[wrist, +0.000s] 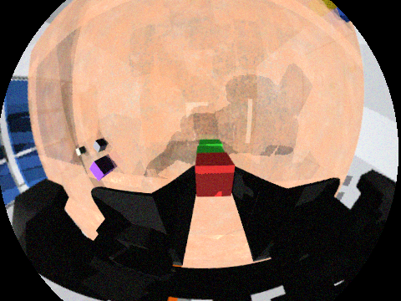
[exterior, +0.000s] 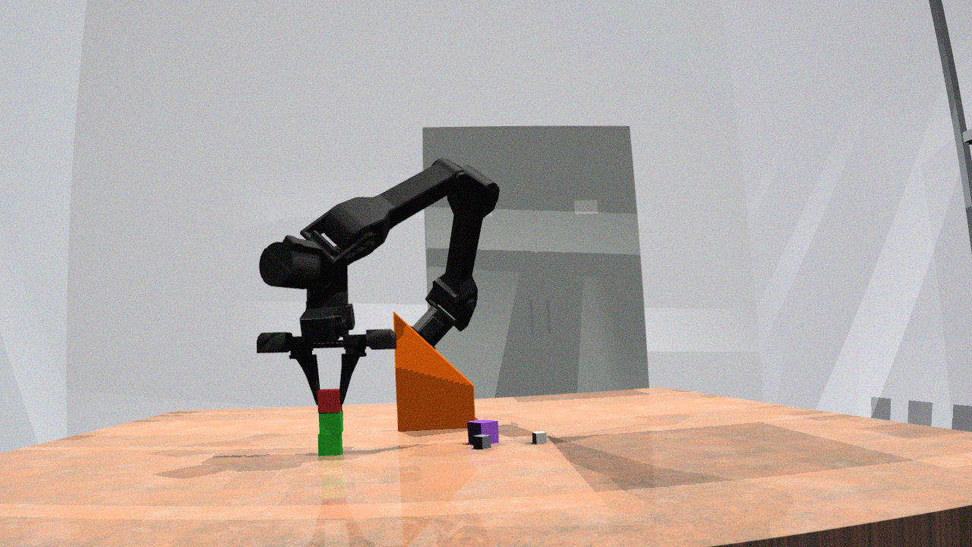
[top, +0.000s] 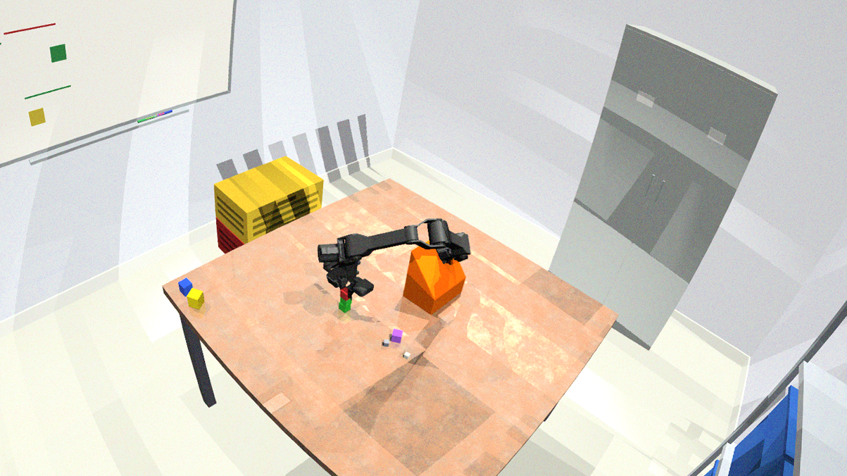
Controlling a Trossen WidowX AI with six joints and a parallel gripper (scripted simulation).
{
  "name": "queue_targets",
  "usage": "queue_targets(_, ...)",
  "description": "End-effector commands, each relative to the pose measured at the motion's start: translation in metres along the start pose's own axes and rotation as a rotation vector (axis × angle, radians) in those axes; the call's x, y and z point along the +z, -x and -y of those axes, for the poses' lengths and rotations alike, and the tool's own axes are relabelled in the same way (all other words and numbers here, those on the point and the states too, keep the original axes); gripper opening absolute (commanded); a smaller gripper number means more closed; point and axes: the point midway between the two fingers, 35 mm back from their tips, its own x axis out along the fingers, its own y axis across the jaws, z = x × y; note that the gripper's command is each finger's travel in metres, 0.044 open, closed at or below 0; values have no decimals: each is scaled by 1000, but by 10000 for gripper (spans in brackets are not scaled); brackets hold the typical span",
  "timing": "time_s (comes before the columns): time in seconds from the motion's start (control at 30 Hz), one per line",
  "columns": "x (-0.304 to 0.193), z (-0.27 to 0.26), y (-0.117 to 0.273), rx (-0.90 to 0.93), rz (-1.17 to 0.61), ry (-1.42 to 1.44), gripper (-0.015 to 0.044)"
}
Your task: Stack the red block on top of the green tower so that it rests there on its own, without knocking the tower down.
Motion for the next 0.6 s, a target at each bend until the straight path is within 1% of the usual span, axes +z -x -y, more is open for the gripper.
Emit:
queue_targets(0.0, -1, -1, -2, 6, -2, -6, 0)
queue_targets(0.23, -1, -1, 4, 5, -2, -6, 0)
queue_targets(0.57, -1, 0, 0, 2, -2, -3, 262)
